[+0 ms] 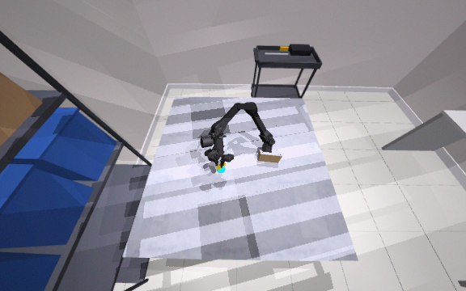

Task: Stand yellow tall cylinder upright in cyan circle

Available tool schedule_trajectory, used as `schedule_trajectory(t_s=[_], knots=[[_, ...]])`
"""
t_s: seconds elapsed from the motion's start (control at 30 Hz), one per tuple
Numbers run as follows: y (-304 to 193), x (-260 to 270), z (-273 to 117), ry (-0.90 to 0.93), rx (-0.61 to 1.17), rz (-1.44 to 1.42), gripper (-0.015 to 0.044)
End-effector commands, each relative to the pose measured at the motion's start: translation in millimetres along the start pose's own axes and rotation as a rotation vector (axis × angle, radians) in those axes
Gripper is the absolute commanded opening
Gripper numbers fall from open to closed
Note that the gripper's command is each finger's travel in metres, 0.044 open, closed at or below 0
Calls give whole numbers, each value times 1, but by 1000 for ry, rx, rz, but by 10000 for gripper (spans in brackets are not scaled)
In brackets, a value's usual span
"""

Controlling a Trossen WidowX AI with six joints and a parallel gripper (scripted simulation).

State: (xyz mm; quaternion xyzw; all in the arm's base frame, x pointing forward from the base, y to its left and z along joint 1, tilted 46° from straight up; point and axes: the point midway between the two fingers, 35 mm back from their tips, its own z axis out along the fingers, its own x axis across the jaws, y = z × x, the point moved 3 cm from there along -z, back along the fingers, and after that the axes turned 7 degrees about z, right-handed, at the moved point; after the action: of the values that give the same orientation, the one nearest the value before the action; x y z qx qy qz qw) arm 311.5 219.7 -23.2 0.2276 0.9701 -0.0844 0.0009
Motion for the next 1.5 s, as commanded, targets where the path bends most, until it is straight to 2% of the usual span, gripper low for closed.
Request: schedule_trajectory(t_s=[0.0, 1.47], knots=[[-2, -1, 1, 15, -27, -3, 105], [-14, -8, 1, 78, -345, -55, 105]])
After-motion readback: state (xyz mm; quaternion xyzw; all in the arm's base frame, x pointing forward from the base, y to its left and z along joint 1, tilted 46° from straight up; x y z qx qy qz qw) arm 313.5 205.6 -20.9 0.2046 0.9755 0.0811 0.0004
